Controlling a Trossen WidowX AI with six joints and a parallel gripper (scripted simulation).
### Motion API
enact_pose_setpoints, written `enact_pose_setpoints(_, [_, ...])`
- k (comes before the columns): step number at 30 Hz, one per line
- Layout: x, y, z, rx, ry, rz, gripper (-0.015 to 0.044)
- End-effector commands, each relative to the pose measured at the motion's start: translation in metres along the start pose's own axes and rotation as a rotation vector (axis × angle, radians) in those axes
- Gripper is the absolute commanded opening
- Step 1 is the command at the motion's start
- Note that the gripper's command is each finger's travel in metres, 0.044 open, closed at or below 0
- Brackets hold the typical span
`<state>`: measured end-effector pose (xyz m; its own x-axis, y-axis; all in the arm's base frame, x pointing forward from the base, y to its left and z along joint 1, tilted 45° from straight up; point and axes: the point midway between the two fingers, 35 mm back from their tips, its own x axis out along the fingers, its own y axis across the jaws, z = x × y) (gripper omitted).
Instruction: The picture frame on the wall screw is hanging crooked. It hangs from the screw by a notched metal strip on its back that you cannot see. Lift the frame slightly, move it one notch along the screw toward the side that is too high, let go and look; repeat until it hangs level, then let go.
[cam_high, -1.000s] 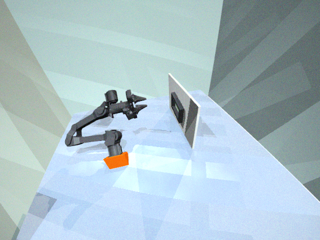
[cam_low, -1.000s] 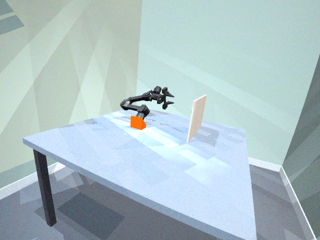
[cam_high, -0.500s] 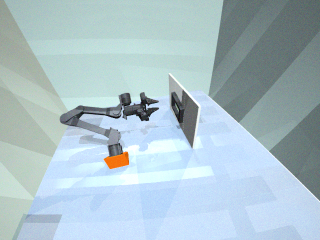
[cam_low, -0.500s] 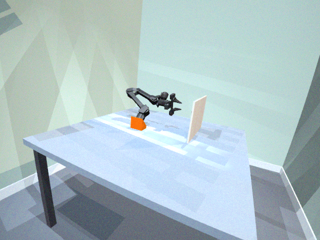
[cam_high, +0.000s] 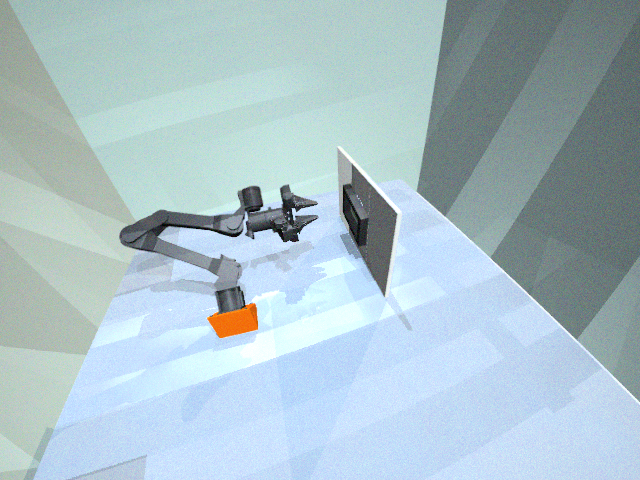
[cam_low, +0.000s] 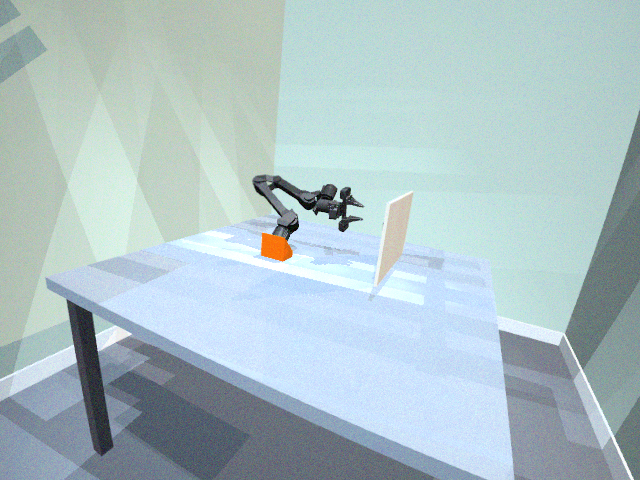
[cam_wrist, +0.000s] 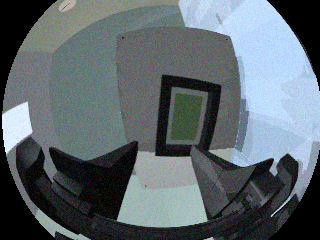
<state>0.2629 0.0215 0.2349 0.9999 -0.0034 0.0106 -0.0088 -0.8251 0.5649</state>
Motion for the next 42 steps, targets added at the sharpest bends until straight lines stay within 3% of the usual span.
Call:
enact_pose_setpoints(1, [0.008, 0.001, -0.002, -0.005, -0.001, 0.0, 0.026])
enact_pose_setpoints(12, [0.077, 0.0, 0.0, -0.005, 0.002, 0.001, 0.026])
enact_pose_setpoints(42, [0.101, 0.001, -0.001, -0.005, 0.003, 0.002, 0.026])
